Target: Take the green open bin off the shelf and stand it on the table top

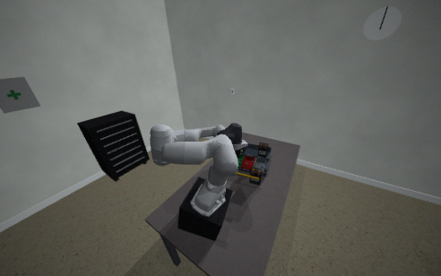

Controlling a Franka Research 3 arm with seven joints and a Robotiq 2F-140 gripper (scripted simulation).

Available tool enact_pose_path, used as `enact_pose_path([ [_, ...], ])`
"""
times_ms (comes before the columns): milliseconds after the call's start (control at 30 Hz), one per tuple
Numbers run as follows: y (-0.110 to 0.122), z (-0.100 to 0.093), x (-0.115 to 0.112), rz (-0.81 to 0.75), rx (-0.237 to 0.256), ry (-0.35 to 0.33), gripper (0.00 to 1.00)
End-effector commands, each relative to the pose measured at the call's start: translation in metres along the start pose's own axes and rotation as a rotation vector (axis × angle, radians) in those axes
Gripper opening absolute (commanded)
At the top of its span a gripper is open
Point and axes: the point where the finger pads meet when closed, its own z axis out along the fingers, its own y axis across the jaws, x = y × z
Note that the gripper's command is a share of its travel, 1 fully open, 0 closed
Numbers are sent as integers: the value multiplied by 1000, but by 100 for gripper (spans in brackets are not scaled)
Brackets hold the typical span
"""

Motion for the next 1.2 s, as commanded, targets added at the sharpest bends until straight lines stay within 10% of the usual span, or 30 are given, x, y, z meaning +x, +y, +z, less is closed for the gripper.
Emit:
enact_pose_path([
  [0, -1, -1, 0, -7, 1, 1, 0],
  [1167, 1, 40, -1, -7, 1, 1, 0],
])
